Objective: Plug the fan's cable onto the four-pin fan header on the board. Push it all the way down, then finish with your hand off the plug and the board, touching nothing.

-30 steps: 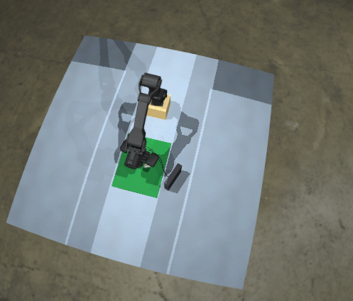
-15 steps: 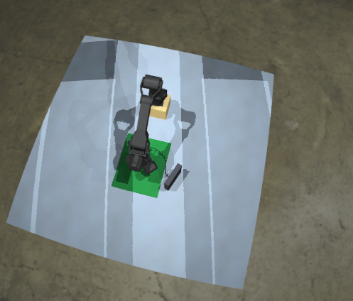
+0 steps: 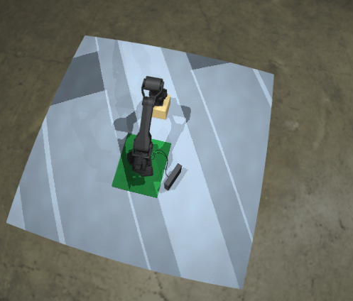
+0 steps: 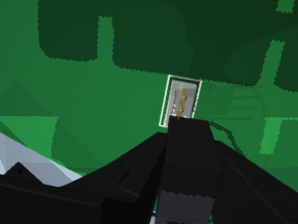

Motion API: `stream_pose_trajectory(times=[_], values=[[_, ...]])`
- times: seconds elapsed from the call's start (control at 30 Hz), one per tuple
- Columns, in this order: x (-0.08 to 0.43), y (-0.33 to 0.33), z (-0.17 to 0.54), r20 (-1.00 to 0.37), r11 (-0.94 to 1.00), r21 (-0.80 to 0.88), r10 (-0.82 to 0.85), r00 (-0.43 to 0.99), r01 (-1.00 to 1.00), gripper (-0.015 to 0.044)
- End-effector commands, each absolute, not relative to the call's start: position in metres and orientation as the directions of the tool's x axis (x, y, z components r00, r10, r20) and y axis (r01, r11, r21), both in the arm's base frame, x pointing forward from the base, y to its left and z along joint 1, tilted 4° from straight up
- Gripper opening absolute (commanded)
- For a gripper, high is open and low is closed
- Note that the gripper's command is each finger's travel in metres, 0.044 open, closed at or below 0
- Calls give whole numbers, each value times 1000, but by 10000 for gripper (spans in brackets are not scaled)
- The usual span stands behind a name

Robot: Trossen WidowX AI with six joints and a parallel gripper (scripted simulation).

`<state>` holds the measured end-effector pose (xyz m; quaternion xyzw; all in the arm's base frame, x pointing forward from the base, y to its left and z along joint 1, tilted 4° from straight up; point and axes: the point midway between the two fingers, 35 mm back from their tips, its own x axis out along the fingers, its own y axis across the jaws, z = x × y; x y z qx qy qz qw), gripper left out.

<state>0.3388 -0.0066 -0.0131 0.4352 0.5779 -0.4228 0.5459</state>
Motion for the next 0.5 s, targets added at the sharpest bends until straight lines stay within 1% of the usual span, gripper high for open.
stream_pose_trajectory(times=[0.0, 0.47], values=[[340, -5, -14, -999, 220, -18, 46, -29, 975, 0], [342, -10, -12, -999, 210, -18, 45, -29, 978, 0]])
